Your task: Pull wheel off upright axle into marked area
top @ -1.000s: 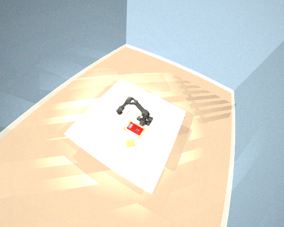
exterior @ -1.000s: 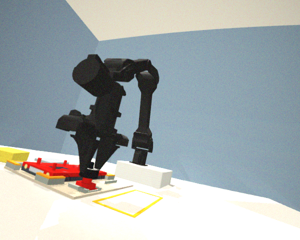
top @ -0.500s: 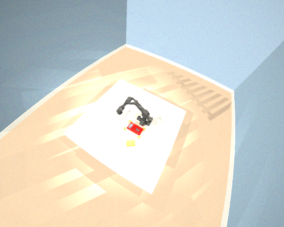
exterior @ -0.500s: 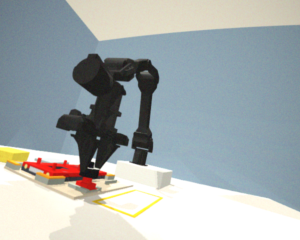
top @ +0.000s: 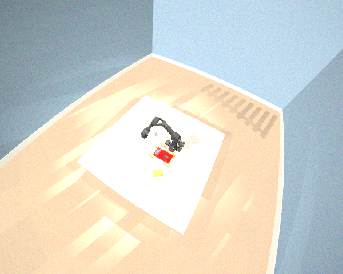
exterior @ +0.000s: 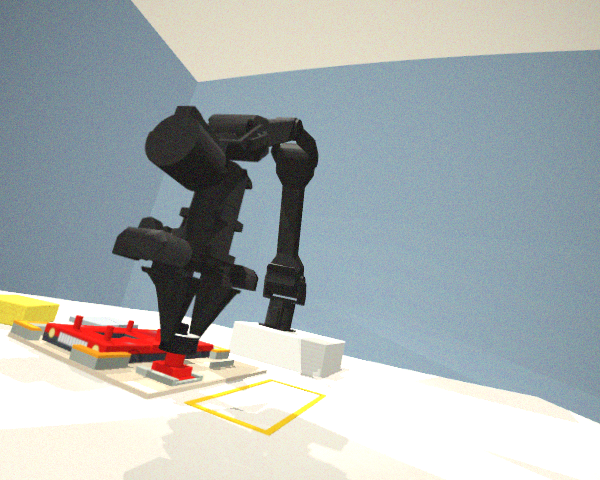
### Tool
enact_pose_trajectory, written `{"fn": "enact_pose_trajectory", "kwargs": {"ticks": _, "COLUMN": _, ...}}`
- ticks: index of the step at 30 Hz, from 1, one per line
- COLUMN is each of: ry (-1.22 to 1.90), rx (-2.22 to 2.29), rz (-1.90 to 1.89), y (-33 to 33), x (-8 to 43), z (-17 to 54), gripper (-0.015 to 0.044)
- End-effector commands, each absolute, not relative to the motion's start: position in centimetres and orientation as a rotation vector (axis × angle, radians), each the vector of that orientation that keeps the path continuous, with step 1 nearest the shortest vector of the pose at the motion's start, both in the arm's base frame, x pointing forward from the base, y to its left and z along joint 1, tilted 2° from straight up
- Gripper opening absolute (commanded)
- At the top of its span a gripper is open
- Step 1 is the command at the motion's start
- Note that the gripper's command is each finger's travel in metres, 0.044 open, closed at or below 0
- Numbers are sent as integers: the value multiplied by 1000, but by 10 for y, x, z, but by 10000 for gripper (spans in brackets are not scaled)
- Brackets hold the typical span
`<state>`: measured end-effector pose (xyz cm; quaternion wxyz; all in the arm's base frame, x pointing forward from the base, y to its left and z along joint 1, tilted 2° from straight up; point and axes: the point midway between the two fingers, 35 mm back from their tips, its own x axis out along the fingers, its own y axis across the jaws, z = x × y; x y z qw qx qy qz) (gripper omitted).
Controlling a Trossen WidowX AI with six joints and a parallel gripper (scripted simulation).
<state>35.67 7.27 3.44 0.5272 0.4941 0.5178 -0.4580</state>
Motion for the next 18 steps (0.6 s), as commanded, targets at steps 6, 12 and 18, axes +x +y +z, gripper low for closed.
{"fn": "enact_pose_trajectory", "kwargs": {"ticks": 6, "ry": 1236, "rx": 1181, "rz": -1093, "y": 72, "x": 356, "z": 41, "gripper": 0}}
{"fn": "enact_pose_trajectory", "kwargs": {"ticks": 12, "ry": 1236, "rx": 1181, "rz": -1093, "y": 72, "x": 356, "z": 43, "gripper": 0}}
{"fn": "enact_pose_trajectory", "kwargs": {"ticks": 18, "ry": 1236, "rx": 1181, "rz": -1093, "y": 72, "x": 356, "z": 45, "gripper": 0}}
